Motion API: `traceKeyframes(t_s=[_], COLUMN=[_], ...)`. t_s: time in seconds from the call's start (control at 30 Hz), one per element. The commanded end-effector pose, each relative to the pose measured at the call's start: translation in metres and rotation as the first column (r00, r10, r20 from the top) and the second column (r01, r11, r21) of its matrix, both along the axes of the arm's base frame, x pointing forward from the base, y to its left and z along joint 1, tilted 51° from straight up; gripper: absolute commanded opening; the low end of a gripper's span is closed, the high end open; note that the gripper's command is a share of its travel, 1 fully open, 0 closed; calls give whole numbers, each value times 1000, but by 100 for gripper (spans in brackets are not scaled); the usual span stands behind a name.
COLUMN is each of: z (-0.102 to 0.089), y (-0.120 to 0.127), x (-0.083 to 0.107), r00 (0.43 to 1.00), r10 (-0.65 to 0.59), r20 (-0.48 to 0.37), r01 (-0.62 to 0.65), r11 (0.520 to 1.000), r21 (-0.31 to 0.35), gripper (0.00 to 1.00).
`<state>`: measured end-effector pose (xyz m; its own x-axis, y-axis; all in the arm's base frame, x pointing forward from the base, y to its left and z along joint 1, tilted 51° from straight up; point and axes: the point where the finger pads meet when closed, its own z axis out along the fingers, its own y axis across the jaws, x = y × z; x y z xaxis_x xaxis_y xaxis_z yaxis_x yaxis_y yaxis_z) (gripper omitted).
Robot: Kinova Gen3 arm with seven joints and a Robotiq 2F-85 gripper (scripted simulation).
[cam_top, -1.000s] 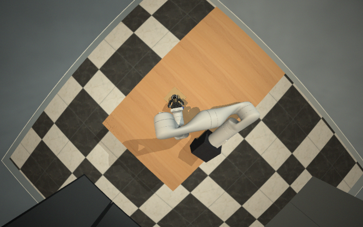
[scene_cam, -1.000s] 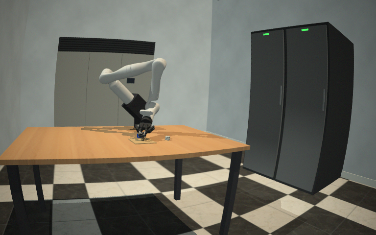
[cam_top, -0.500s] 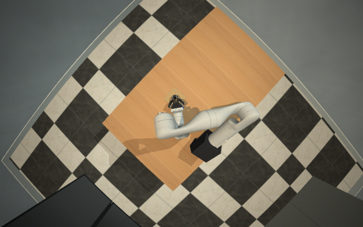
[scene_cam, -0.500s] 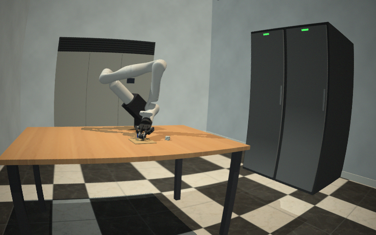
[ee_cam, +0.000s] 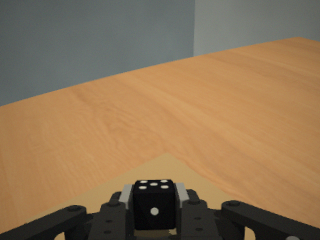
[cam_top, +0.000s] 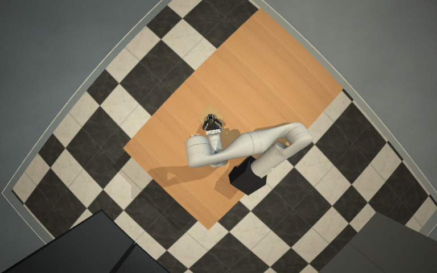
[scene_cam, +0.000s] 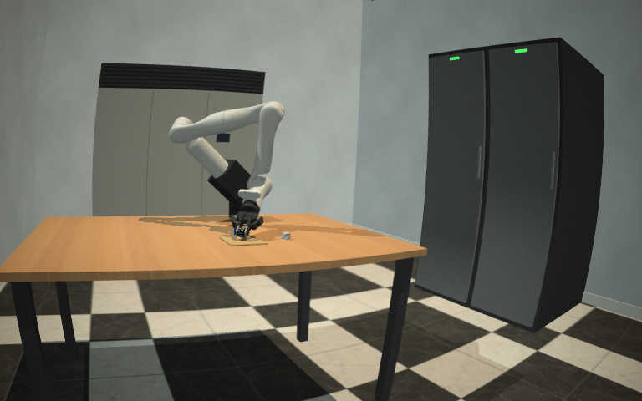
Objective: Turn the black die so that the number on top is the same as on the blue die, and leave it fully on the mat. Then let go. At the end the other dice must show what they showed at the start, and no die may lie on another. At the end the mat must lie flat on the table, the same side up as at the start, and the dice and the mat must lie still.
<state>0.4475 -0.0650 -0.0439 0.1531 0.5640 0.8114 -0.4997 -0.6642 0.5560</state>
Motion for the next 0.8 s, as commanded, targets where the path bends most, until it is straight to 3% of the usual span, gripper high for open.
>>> traceKeyframes(t_s=[0.0, 0.77], z=[0, -2], y=[1, -2], x=[0, 1], r00=[1000, 1000], r10=[1, 1], r20=[1, 1], r01=[-1, -1], r11=[1000, 1000], r21=[1, 1], gripper=[21, 21])
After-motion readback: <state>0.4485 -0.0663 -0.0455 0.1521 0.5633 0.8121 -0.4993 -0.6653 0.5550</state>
